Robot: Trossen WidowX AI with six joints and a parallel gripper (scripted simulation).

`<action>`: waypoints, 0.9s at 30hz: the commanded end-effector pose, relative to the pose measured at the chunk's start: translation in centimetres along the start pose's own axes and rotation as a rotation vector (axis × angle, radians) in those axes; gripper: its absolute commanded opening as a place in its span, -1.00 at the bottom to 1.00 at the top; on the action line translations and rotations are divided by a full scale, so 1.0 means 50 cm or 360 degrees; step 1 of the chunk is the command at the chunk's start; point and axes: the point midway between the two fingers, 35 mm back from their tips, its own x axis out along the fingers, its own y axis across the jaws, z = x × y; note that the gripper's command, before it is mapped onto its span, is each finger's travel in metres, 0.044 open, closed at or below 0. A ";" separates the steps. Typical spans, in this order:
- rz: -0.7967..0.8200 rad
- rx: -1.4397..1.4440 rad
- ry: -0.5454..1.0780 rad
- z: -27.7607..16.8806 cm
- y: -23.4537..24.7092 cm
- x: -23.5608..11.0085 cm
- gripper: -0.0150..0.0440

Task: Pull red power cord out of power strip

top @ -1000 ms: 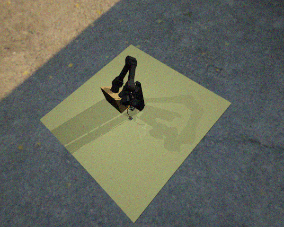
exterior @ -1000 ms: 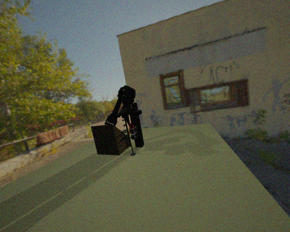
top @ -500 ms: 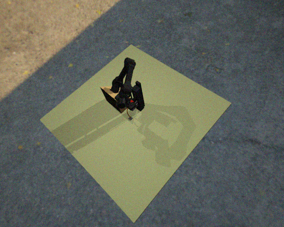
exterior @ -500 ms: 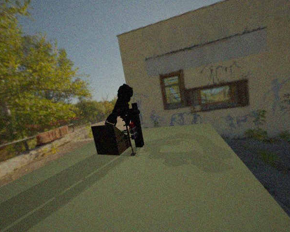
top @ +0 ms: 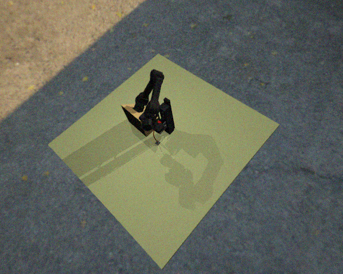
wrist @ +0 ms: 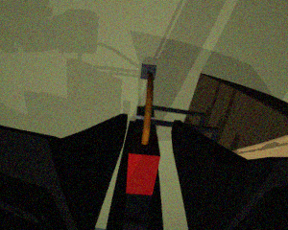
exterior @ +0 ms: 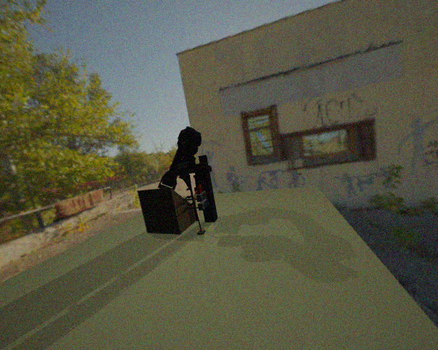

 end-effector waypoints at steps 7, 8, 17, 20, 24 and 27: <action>0.0017 0.0002 -0.0005 0.000 -0.001 -0.016 0.05; 0.0017 0.0002 -0.0005 0.000 -0.001 -0.016 0.05; 0.0017 0.0002 -0.0004 -0.021 0.000 -0.017 0.05; 0.0017 0.0002 -0.0004 -0.031 0.000 -0.017 0.05; 0.0017 0.0003 -0.0004 -0.044 0.000 -0.017 0.05; 0.0017 0.0003 -0.0003 -0.054 0.000 -0.017 0.05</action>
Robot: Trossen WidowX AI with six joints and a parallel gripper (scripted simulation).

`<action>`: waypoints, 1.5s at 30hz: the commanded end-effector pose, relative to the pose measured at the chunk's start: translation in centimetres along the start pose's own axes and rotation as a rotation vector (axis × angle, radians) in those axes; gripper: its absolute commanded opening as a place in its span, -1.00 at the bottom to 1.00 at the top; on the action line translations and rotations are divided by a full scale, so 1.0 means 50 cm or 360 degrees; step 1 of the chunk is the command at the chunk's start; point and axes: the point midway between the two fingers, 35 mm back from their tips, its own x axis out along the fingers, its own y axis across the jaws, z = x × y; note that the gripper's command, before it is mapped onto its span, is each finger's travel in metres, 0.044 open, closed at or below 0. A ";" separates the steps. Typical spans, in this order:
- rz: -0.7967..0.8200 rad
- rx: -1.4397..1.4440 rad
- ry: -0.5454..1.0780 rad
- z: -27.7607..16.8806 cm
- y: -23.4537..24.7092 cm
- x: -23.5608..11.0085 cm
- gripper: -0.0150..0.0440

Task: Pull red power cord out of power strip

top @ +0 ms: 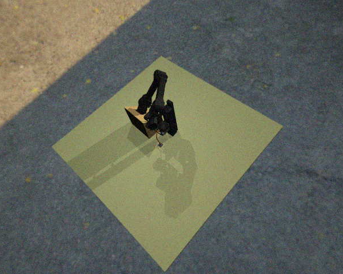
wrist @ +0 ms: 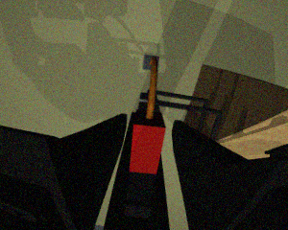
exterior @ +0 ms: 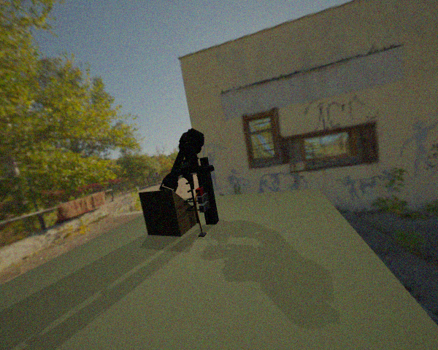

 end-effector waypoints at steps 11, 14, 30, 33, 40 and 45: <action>0.0004 0.0008 0.0008 -0.040 -0.003 0.001 0.05; 0.0004 0.0008 0.0008 -0.040 -0.003 0.004 0.05; -0.0001 -0.0001 0.0003 -0.040 -0.002 0.020 -0.35; -0.0001 -0.0001 0.0003 -0.040 -0.002 0.020 -0.42; -0.0001 -0.0001 0.0002 -0.034 -0.001 0.019 -0.49; 0.0000 0.0000 0.0001 -0.020 0.000 0.019 -0.49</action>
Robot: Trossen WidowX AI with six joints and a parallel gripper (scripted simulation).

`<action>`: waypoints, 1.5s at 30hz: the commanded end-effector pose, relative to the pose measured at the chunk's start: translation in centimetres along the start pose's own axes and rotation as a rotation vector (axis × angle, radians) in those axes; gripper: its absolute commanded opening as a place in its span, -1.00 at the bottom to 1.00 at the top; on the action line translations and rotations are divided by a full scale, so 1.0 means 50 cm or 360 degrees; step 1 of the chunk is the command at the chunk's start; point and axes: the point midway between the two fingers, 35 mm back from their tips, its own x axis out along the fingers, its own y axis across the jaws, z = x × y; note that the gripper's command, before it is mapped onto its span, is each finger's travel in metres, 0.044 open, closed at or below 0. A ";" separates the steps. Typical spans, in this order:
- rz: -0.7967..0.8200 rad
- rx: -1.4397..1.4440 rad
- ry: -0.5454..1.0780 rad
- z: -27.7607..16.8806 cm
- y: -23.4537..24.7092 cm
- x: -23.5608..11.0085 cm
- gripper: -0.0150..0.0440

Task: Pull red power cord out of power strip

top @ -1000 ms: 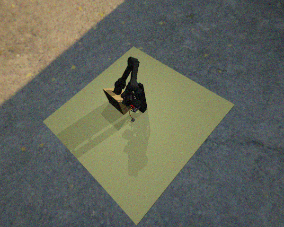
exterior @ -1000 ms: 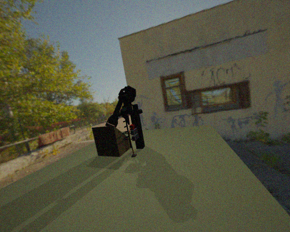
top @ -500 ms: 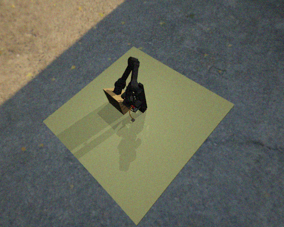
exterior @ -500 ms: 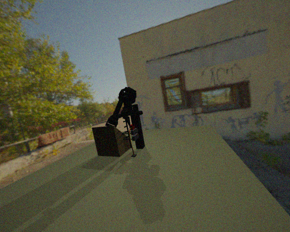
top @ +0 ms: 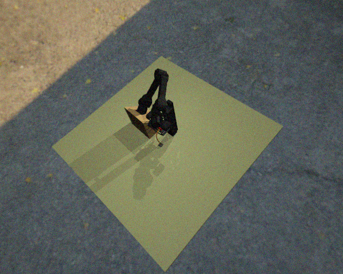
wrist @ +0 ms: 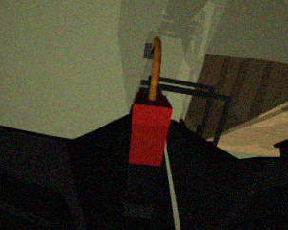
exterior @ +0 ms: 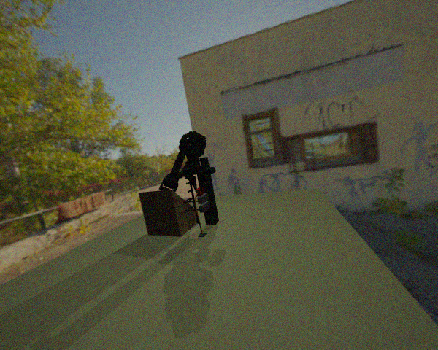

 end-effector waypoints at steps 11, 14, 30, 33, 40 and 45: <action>0.0007 -0.0001 -0.0024 0.053 0.005 -0.007 -0.49; 0.0007 -0.0001 -0.0024 0.063 0.005 -0.008 -0.49; -0.0008 -0.0002 -0.0015 0.084 0.002 -0.004 -0.14; -0.0008 -0.0002 -0.0015 0.084 0.002 -0.004 0.05; -0.0008 -0.0002 -0.0015 0.084 0.002 -0.004 0.05; 0.0010 0.0003 -0.0019 0.084 0.001 -0.023 0.05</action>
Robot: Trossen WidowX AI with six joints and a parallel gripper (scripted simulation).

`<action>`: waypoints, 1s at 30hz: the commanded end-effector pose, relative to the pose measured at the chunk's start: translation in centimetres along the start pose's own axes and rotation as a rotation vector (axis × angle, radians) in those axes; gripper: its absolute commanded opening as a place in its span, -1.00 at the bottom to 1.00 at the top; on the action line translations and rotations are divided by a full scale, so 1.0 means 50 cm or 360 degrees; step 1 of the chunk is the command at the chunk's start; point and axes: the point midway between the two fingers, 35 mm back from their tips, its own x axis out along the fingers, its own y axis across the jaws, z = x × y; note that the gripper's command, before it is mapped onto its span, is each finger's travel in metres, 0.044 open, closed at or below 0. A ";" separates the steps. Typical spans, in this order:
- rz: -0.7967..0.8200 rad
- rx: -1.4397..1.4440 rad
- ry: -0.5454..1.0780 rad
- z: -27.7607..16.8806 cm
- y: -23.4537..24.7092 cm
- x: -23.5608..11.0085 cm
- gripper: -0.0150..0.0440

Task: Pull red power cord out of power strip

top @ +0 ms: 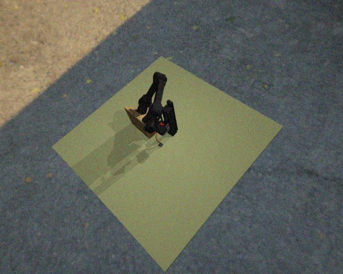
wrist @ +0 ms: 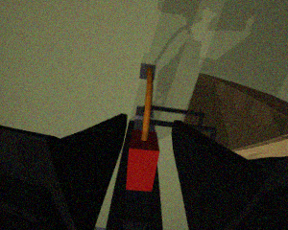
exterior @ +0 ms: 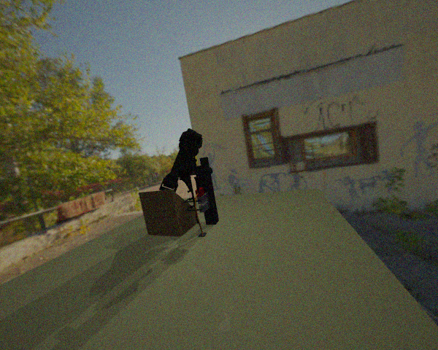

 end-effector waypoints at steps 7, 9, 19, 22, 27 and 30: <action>0.0022 -0.0004 -0.0013 0.001 0.002 -0.014 0.05; 0.0022 -0.0004 -0.0013 -0.003 0.002 -0.014 0.05; 0.0022 -0.0004 -0.0012 -0.035 0.002 -0.014 0.05; 0.0022 -0.0004 -0.0012 -0.045 0.002 -0.014 0.05; 0.0022 -0.0004 -0.0011 -0.062 0.001 -0.014 0.05; 0.0022 -0.0004 -0.0010 -0.072 0.000 -0.014 0.05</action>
